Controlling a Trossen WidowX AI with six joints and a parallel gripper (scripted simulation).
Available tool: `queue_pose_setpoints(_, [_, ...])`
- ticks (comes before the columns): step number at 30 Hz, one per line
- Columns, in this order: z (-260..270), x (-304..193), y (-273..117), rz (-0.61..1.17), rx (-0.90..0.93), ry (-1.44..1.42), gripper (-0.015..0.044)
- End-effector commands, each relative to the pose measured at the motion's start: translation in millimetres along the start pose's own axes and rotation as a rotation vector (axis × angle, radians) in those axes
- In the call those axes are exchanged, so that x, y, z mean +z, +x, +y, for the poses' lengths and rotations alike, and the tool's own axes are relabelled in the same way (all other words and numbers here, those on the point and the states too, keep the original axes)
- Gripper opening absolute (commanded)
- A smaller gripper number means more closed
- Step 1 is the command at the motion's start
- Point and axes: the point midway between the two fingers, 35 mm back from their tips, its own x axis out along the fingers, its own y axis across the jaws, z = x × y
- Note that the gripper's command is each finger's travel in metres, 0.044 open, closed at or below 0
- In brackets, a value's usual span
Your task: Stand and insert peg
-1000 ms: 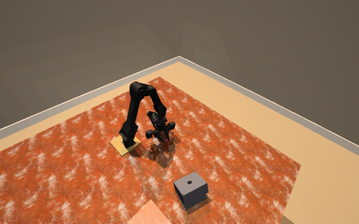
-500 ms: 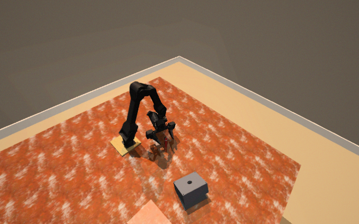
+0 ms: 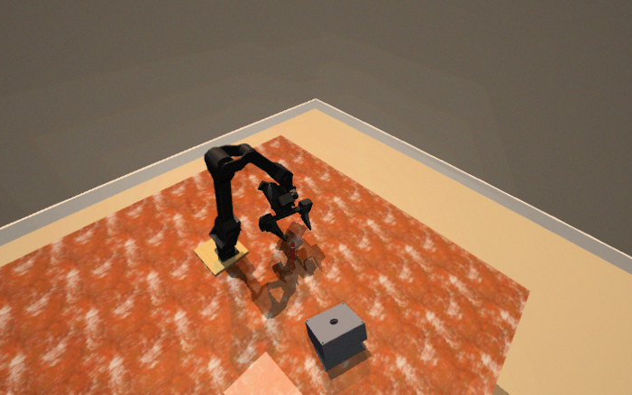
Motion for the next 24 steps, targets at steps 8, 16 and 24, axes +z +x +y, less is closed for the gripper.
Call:
queue_pose_setpoints(8, [-21,95,-17,0.010,0.077,-0.015,0.0440])
queue_pose_setpoints(16, [-30,84,-7,0.122,-0.020,-0.049,0.0440])
queue_pose_setpoints(24, [-42,63,6,0.347,-0.161,-0.088,0.0440])
